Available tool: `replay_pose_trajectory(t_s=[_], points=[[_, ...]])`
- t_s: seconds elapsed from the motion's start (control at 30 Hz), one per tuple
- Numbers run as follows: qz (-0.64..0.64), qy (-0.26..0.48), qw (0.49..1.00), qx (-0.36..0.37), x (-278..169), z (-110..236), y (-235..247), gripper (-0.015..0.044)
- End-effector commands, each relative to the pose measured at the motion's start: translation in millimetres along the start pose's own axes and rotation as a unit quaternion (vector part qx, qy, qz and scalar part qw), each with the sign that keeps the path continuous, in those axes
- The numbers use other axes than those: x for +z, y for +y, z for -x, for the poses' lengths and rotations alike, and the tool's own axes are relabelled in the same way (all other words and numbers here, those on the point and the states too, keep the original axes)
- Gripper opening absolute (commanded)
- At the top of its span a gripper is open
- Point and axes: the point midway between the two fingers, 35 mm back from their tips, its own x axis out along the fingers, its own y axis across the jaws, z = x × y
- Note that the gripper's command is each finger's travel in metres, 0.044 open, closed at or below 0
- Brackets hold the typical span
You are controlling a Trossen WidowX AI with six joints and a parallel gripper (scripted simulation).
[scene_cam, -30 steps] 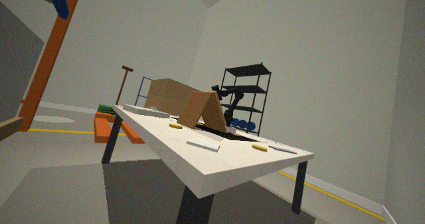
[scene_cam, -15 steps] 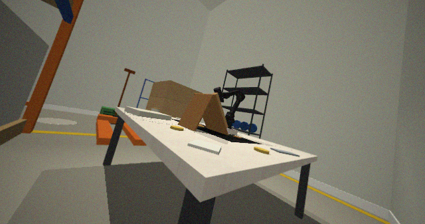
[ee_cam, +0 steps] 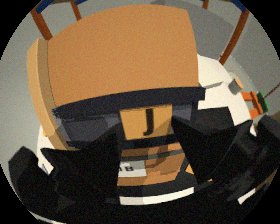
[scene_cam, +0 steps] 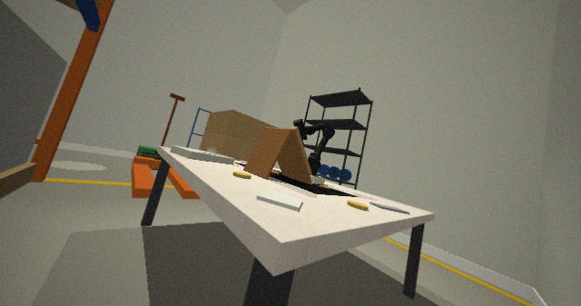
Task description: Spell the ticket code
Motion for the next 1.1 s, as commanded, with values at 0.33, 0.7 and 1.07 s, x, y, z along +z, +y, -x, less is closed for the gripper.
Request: replay_pose_trajectory(t_s=[0.33, 0.7, 1.07], points=[[-0.002, 0.0, 1.0, -0.001, 1, 1, 7, 0.0], [-0.002, 0.0, 1.0, -0.001, 2, 1, 13, 0.0], [-0.002, 0.0, 1.0, -0.001, 1, 0, 19, 0.0]])
